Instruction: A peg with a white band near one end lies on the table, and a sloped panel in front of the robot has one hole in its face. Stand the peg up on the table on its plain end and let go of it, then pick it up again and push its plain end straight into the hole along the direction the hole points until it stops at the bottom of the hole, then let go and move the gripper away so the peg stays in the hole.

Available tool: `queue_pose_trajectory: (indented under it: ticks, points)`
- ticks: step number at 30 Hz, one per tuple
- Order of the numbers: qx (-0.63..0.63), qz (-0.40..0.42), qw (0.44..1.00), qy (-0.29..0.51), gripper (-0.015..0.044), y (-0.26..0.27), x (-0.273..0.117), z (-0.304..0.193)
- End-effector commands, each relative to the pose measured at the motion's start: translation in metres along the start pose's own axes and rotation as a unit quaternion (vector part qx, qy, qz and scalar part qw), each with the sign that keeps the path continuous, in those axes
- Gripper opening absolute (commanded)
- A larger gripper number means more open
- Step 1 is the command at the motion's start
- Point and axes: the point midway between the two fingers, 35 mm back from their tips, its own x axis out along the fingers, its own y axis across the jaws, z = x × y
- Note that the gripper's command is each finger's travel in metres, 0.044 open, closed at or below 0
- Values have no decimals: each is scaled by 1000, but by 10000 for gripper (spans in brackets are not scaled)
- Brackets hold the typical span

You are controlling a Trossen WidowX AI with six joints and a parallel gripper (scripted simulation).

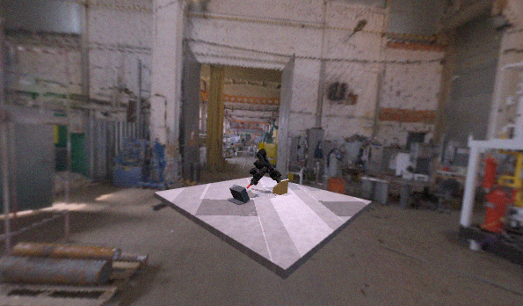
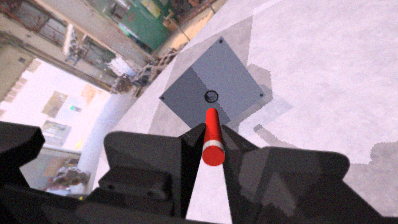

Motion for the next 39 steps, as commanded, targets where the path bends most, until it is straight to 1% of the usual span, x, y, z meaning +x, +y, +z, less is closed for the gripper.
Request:
queue_pose_trajectory:
  ticks: [1, 39]
  points:
    - [-4, 4, 1000, 0, 0, 1, 3, -2]
    - [-1, 20, 999, -40, 0, -2, 22, 2]
